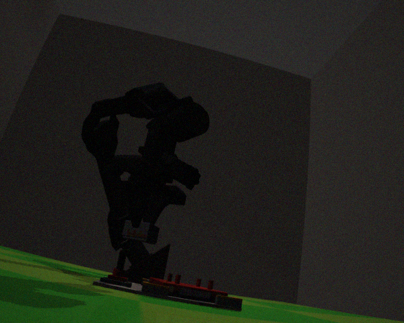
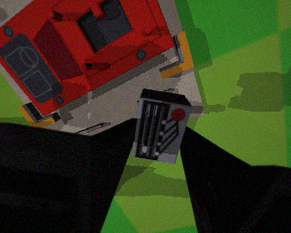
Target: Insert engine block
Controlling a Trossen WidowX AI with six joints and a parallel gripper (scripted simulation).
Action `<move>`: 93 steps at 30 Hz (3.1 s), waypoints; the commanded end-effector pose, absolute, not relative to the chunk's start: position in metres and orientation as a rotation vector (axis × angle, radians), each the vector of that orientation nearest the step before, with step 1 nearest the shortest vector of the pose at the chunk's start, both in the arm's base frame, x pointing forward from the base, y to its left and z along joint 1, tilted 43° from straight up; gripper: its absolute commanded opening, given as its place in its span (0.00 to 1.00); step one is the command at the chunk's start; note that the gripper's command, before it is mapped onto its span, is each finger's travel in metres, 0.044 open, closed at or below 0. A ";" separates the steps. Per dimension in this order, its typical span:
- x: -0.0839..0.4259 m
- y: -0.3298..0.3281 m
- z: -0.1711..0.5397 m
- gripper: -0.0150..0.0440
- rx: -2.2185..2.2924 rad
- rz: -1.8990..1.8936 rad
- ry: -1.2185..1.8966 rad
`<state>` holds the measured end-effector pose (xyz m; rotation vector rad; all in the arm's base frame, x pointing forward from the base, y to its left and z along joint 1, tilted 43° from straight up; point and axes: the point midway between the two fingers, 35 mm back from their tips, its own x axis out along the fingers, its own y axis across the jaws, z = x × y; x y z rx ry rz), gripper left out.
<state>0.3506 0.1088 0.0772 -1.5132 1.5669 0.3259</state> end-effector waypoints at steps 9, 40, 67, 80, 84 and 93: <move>0.342 0.127 0.041 0.25 -1.241 0.052 1.537; 0.324 0.154 -0.019 0.52 -0.708 -0.431 1.391; 0.323 0.154 -0.019 0.52 -0.733 -0.411 1.400; 0.322 0.154 -0.019 0.52 -0.754 -0.393 1.408; 0.323 0.153 -0.020 0.52 -0.759 -0.389 1.410; 0.323 0.151 -0.022 0.52 -0.746 -0.400 1.405</move>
